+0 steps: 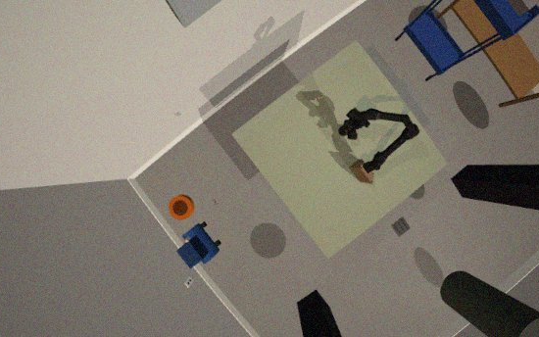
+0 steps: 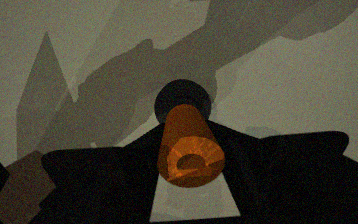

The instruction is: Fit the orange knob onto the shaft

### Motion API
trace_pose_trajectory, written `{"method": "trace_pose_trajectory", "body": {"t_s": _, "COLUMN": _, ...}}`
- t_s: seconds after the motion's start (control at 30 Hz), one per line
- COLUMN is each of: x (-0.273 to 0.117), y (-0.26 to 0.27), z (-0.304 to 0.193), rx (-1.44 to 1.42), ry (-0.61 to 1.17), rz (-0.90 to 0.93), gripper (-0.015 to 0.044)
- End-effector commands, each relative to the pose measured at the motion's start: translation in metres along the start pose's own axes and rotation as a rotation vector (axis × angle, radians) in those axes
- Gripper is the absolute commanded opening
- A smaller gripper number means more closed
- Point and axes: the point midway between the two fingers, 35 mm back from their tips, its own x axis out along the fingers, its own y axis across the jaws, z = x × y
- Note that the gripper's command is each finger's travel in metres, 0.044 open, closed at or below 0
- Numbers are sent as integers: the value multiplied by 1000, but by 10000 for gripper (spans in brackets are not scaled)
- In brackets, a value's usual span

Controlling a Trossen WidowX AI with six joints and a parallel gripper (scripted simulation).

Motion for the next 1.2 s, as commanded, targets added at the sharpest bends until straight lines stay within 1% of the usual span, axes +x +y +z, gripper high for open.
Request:
{"method": "trace_pose_trajectory", "body": {"t_s": 0.0, "x": 1, "y": -1, "z": 0, "rx": -5, "ry": 1, "rz": -4, "gripper": 0}}
{"method": "trace_pose_trajectory", "body": {"t_s": 0.5, "x": -4, "y": -2, "z": 0, "rx": -5, "ry": 1, "rz": -4, "gripper": 0}}
{"method": "trace_pose_trajectory", "body": {"t_s": 0.6, "x": -4, "y": -2, "z": 0, "rx": -59, "ry": 1, "rz": -4, "gripper": 0}}
{"method": "trace_pose_trajectory", "body": {"t_s": 0.73, "x": -3, "y": -2, "z": 0, "rx": -204, "ry": 1, "rz": -4, "gripper": 0}}
{"method": "trace_pose_trajectory", "body": {"t_s": 1.17, "x": 0, "y": -1, "z": 0, "rx": -215, "ry": 1, "rz": -4, "gripper": 0}}
